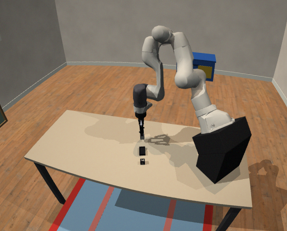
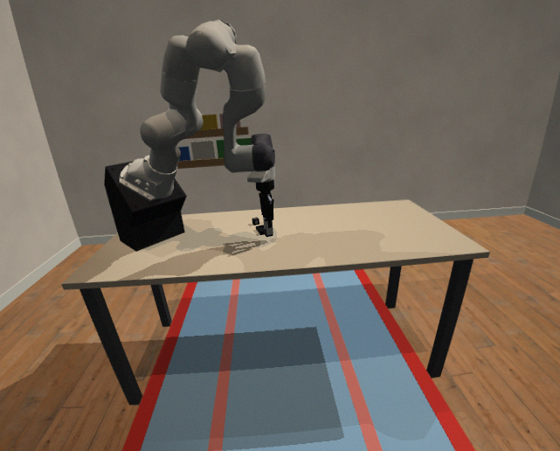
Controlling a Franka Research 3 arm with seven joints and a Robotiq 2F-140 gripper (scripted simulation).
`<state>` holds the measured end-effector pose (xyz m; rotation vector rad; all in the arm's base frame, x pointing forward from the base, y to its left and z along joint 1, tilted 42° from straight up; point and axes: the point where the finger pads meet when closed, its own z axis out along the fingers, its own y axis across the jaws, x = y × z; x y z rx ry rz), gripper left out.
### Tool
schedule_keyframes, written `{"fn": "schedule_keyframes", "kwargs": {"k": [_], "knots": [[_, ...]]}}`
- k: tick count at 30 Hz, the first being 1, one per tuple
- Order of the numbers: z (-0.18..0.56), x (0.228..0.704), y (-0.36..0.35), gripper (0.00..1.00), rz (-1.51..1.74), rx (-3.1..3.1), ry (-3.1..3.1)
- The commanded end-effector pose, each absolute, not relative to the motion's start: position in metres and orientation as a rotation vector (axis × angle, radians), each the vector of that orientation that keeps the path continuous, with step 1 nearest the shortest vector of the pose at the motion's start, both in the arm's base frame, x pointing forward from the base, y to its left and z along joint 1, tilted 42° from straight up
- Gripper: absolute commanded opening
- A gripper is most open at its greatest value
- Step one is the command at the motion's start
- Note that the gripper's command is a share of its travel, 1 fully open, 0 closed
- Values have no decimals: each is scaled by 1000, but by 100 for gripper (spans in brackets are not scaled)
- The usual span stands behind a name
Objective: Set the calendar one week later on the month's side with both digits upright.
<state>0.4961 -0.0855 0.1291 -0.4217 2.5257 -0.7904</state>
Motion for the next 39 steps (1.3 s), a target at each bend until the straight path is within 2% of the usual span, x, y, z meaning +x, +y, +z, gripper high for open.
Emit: {"fn": "schedule_keyframes", "kwargs": {"k": [1, 17, 39], "knots": [[136, 491, -77, 16, -788, -468, 2534], [175, 465, -53, 16, -788, -468, 2534], [173, 460, -36, 16, -786, -463, 2534]]}}
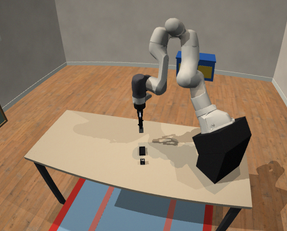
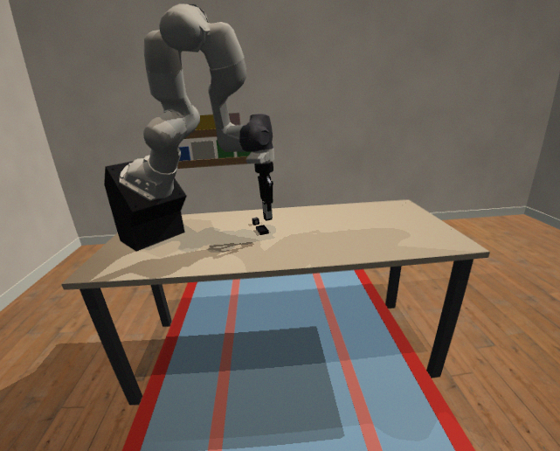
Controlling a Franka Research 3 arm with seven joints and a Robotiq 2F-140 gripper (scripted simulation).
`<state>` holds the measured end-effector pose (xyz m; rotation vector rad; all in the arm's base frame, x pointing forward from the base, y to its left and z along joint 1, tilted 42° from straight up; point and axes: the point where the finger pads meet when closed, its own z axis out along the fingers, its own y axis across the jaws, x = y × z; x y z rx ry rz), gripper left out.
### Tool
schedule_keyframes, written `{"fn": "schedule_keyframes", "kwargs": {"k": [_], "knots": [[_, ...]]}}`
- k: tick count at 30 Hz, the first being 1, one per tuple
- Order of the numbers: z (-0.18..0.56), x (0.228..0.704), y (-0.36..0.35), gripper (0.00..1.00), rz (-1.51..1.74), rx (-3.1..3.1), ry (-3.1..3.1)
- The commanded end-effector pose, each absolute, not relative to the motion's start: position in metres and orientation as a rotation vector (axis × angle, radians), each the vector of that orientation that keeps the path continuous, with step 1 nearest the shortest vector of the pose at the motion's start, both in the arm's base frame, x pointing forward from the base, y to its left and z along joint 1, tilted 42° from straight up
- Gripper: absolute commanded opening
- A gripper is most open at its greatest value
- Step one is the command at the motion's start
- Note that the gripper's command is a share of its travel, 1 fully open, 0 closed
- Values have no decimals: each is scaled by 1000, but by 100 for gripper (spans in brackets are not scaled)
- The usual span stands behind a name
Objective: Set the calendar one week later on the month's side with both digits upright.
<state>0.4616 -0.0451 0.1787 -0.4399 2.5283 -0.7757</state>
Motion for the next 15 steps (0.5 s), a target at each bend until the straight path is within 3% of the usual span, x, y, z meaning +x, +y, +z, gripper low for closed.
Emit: {"fn": "schedule_keyframes", "kwargs": {"k": [1, 6, 15], "knots": [[166, 459, -22, 16, -784, -457, 2534], [119, 438, 49, 16, -776, -429, 2535], [116, 436, 53, 16, -776, -427, 2535]]}}
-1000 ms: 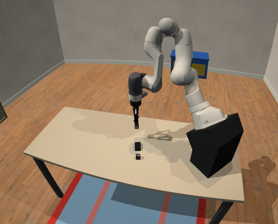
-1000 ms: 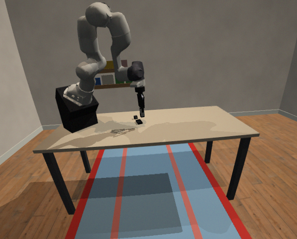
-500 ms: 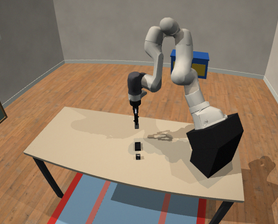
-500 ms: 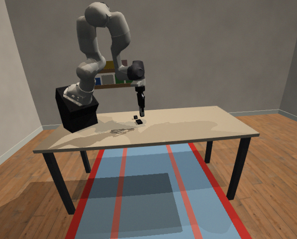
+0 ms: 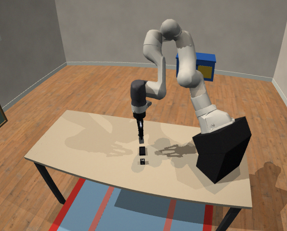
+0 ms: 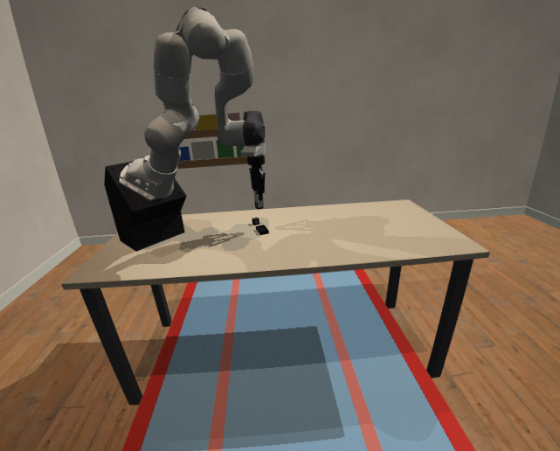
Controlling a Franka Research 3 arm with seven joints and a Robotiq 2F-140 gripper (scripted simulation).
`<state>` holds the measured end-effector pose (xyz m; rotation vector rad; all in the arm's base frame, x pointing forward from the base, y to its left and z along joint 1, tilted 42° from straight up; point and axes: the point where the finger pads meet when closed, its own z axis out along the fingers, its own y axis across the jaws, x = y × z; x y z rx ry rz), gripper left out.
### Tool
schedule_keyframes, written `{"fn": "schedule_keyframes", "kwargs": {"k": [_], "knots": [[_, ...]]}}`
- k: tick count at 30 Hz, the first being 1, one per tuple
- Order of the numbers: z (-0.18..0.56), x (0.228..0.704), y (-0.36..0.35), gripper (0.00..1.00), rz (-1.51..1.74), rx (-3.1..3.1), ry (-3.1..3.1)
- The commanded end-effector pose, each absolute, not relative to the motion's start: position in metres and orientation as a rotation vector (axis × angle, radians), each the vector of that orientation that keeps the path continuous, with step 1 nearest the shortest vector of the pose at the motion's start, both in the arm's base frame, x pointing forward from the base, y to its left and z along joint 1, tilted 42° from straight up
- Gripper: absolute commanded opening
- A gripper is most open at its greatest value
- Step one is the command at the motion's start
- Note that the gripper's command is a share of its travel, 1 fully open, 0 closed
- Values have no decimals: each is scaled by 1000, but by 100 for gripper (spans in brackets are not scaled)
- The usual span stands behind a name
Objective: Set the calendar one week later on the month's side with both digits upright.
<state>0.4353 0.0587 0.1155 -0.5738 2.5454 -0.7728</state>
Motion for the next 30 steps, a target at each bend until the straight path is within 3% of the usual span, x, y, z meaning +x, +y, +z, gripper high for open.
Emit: {"fn": "schedule_keyframes", "kwargs": {"k": [1, 30], "knots": [[116, 436, 53, 16, -776, -427, 2535], [77, 462, 30, 16, -776, -427, 2535]]}}
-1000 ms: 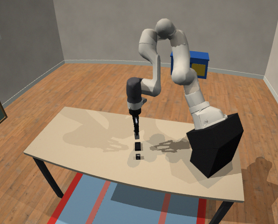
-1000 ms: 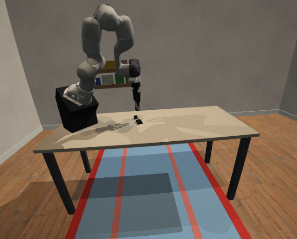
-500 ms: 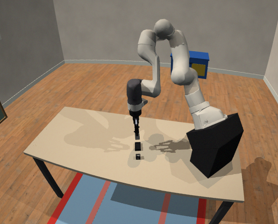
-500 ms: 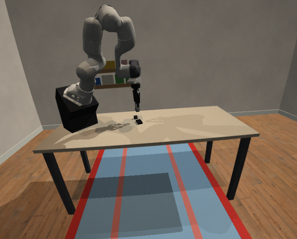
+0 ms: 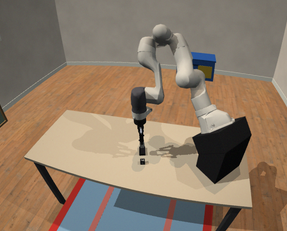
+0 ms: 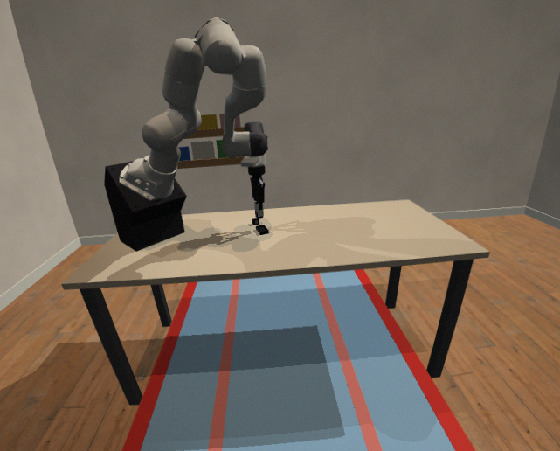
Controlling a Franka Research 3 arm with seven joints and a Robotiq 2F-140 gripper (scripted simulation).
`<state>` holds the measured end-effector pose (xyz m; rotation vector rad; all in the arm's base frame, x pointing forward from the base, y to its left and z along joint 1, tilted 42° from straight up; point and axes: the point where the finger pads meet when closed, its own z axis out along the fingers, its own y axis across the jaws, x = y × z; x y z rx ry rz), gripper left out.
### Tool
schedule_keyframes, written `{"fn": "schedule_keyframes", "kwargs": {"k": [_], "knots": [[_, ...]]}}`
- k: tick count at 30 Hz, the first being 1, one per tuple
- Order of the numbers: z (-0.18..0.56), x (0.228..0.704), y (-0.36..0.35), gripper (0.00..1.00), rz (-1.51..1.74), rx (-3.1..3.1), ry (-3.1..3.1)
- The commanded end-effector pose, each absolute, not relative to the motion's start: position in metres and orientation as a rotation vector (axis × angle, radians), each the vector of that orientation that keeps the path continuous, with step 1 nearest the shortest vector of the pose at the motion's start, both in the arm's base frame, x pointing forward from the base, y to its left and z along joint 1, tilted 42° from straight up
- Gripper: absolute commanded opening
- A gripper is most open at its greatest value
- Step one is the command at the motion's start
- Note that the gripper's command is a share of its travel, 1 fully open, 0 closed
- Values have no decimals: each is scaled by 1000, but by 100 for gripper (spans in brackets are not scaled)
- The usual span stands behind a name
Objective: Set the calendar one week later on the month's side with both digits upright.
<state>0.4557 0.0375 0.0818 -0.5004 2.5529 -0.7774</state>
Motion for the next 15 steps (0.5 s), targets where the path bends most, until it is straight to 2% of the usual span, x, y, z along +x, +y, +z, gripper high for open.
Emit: {"fn": "schedule_keyframes", "kwargs": {"k": [1, 15], "knots": [[75, 464, 29, 16, -776, -427, 2535], [66, 470, 24, 16, -776, -427, 2535]]}}
